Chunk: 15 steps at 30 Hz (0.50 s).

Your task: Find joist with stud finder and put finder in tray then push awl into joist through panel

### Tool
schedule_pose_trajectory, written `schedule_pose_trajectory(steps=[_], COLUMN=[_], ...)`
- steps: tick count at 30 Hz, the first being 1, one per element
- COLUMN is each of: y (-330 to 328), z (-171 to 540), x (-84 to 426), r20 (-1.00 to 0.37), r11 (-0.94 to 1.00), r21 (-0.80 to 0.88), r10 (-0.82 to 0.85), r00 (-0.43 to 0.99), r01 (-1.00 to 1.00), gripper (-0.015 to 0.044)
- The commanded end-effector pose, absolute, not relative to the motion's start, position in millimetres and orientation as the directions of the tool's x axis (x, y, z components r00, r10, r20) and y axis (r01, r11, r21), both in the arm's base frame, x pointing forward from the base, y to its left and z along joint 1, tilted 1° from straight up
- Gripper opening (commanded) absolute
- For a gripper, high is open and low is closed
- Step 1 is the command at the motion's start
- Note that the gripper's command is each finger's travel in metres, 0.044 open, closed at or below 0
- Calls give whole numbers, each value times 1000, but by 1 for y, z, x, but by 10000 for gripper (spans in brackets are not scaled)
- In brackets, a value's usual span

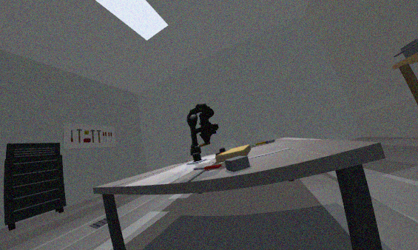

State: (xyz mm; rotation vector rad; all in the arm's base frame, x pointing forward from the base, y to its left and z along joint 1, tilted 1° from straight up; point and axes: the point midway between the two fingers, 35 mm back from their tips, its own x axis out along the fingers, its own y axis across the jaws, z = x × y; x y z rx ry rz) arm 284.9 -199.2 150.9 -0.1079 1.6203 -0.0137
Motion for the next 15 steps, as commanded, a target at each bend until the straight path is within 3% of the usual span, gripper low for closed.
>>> schedule_pose_trajectory(steps=[1, 15], y=[-201, -207], z=[160, 186], x=[284, 281], r20=[-986, -867], r11=[985, 873], r21=[-168, -459], r10=[-169, -480], r00=[-10, 131], r01=[-31, 166], gripper=[0, 0])
